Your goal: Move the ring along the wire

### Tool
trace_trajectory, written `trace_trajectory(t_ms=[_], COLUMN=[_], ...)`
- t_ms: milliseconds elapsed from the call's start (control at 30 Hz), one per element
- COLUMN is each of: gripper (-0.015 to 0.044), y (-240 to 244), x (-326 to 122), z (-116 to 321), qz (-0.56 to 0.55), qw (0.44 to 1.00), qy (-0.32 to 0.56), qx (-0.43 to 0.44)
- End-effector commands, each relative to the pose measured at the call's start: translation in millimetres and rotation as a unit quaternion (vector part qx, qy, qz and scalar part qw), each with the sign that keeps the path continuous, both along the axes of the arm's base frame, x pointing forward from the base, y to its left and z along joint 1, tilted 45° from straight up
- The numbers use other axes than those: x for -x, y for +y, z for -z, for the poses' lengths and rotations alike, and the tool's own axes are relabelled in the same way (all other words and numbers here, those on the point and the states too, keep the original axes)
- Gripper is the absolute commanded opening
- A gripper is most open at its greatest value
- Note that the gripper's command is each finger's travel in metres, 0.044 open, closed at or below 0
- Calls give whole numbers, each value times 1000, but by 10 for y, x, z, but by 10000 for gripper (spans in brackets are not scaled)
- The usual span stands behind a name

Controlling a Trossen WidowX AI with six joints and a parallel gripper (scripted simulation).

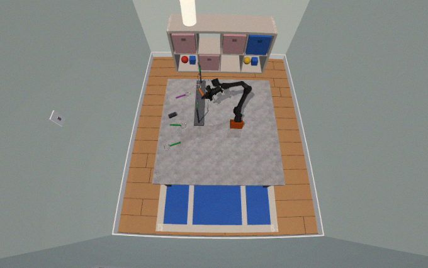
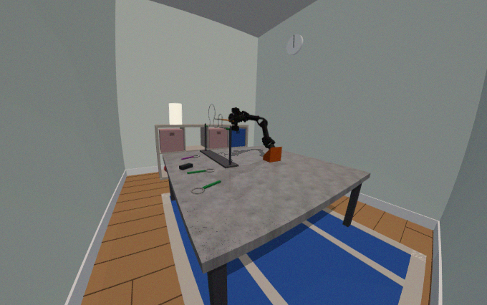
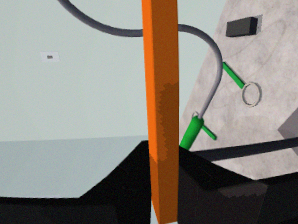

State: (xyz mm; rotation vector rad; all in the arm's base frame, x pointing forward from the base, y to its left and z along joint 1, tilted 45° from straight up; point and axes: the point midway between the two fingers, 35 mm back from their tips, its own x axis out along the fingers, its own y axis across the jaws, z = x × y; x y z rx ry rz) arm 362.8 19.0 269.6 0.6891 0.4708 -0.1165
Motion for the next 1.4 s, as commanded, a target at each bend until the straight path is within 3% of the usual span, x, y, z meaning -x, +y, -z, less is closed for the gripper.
trace_trajectory(t_ms=[0, 667, 1367], gripper=[-150, -150, -150], y=[-33, -345, -707], x=[7, 64, 130], z=[23, 153, 112], qz=[-2, -3, -4], qw=[999, 960, 857], qy=[7, 50, 92], qx=[43, 276, 508])
